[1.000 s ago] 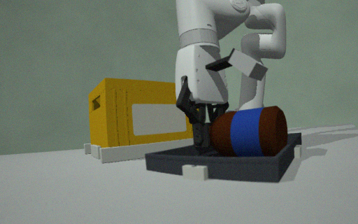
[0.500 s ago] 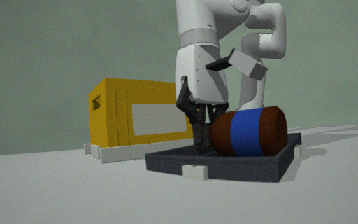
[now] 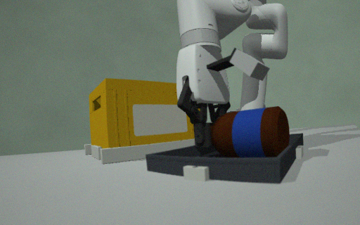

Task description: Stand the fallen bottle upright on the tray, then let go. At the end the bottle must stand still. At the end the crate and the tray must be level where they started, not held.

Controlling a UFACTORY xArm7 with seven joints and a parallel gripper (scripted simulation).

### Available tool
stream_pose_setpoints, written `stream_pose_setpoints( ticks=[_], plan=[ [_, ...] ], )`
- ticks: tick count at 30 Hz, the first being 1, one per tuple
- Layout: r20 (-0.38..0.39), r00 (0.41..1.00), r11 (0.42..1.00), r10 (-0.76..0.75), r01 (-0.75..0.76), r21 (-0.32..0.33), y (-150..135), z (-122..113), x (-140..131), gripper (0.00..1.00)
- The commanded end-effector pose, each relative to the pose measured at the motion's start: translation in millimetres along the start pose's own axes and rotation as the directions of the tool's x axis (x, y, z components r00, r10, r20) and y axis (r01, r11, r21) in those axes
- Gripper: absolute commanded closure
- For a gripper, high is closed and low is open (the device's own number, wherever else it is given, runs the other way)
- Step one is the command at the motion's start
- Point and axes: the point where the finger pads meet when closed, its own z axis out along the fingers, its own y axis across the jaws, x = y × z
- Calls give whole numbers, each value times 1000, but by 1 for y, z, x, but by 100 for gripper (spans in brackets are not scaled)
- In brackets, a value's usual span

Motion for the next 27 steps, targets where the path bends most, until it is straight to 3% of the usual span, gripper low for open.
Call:
stream_pose_setpoints(
  ticks=[1,27],
  plan=[
    [0,1000,1000,1,-1,-5,2,-2,0,100],
    [0,1000,1000,1,-1,-5,2,-17,0,100]
  ],
)
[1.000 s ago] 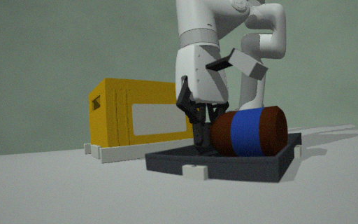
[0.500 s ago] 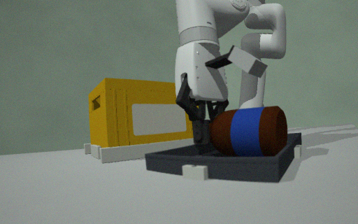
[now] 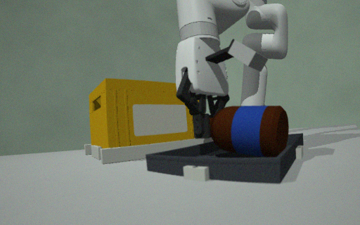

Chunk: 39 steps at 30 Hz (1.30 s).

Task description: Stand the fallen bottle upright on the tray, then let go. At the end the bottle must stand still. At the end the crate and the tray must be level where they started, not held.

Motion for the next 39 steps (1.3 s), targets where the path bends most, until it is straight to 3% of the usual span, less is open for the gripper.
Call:
stream_pose_setpoints(
  ticks=[1,39],
  plan=[
    [0,1000,1000,0,0,-4,2,-4,0,100],
    [0,1000,1000,0,0,-4,1,-59,0,100]
  ],
)
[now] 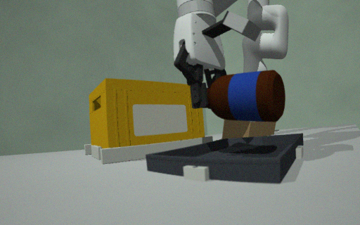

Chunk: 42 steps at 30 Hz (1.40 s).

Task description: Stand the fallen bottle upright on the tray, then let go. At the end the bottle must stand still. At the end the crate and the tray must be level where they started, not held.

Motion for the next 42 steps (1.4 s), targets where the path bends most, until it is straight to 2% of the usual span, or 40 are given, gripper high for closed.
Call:
stream_pose_setpoints(
  ticks=[1,42],
  plan=[
    [0,1000,1000,0,0,-5,2,-9,0,100],
    [0,1000,1000,0,0,-5,2,-71,0,100]
  ],
)
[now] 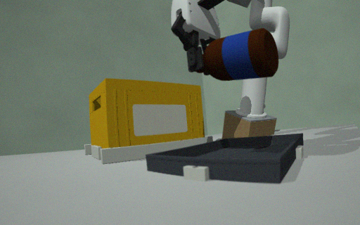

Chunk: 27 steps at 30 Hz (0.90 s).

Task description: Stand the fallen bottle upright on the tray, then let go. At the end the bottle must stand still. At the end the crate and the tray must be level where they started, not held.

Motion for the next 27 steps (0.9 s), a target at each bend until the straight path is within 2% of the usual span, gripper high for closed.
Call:
stream_pose_setpoints(
  ticks=[1,27],
  plan=[
    [0,1000,1000,0,0,-4,1,-7,0,100],
    [0,1000,1000,0,0,-4,1,-25,0,100]
  ],
)
